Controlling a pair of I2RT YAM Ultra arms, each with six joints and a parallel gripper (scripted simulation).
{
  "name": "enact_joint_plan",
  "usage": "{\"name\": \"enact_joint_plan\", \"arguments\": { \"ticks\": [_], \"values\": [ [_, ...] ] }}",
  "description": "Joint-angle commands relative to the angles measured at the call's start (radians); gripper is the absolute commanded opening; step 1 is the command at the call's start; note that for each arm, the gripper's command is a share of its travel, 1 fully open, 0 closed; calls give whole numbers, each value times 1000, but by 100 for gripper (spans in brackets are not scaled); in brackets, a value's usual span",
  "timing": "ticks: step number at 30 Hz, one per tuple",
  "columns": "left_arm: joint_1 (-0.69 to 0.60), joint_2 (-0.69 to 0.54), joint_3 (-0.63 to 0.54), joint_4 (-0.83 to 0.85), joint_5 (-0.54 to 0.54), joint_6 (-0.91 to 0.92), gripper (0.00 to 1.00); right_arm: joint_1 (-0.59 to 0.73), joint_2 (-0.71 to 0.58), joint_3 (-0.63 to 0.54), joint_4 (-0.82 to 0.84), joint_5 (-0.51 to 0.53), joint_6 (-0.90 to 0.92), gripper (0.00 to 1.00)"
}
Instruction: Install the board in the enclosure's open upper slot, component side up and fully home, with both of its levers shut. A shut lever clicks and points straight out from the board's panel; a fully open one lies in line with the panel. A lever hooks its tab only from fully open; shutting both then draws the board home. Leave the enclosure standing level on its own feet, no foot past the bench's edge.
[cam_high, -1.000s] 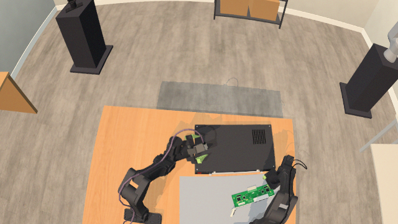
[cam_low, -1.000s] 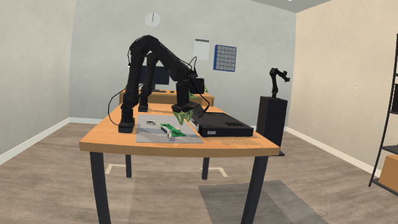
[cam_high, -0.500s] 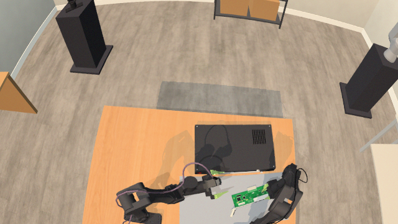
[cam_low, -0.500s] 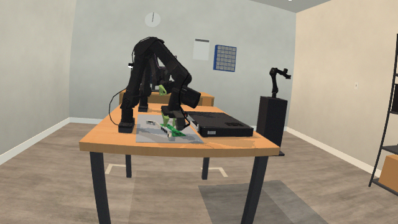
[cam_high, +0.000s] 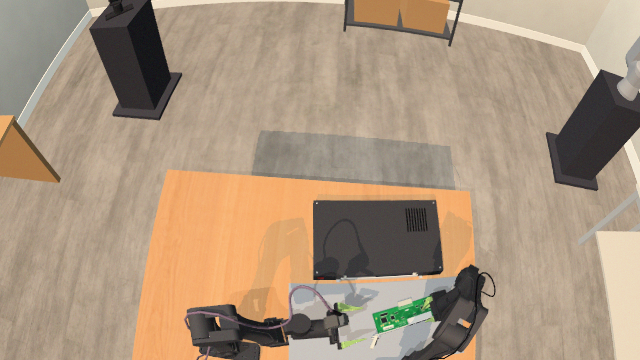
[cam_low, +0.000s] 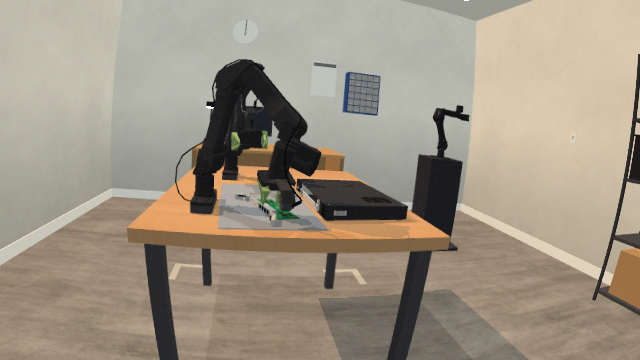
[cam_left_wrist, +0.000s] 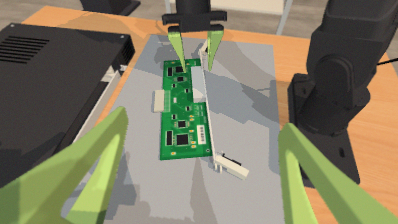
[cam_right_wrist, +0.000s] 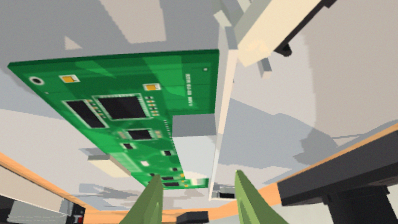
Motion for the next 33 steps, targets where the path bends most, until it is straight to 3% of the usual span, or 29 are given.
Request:
{"name": "enact_joint_plan", "arguments": {
  "ticks": [1, 27, 28, 32, 33],
  "values": [
    [-14, -16, -22, 21, -22, -10, 100, -2, 9, 3, -9, -7, 6, 47],
    [-14, -15, -22, 22, -23, -10, 100, 31, 21, -77, 103, -21, 37, 47],
    [-14, -15, -22, 22, -23, -10, 100, 31, 21, -77, 103, -21, 37, 39],
    [-14, -15, -22, 22, -23, -10, 100, 31, 21, -77, 95, -21, 36, 39],
    [-14, -15, -22, 22, -23, -10, 100, 31, 21, -77, 95, -21, 36, 35]
  ]
}}
